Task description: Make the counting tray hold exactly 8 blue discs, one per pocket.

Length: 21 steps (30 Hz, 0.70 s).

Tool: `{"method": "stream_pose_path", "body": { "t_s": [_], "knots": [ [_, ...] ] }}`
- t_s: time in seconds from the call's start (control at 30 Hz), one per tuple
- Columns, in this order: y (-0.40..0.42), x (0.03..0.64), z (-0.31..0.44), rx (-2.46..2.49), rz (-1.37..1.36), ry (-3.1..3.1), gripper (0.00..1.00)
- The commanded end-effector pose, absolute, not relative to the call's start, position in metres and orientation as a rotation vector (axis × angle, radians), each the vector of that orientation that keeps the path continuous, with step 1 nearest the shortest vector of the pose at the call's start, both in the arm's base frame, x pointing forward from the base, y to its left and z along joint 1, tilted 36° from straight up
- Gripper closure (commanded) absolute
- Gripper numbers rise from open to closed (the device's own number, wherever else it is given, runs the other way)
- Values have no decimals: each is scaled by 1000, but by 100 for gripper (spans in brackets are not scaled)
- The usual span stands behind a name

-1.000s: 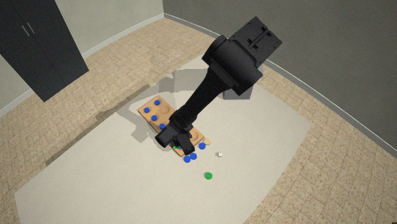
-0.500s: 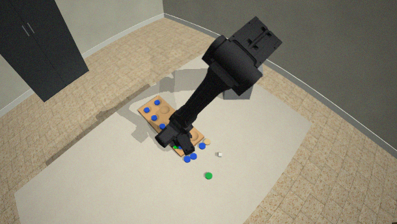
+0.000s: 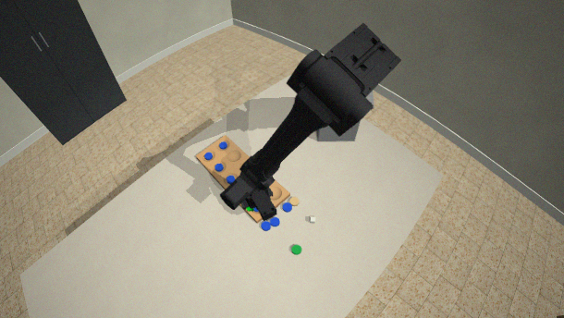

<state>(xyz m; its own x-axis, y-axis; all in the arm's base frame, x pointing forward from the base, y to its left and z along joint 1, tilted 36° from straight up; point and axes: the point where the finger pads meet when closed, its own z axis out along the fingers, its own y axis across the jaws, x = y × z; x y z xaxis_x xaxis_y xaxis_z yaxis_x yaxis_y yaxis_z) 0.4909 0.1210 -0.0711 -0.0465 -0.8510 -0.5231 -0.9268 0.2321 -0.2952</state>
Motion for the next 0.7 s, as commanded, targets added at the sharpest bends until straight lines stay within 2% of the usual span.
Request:
{"method": "stream_pose_path", "body": {
  "t_s": [0.0, 0.37, 0.67],
  "knots": [
    [129, 486, -79, -1650, 182, 1905, 63],
    [127, 480, -76, -1662, 186, 1901, 63],
    [85, 468, -15, -1623, 152, 1901, 63]
  ]
}}
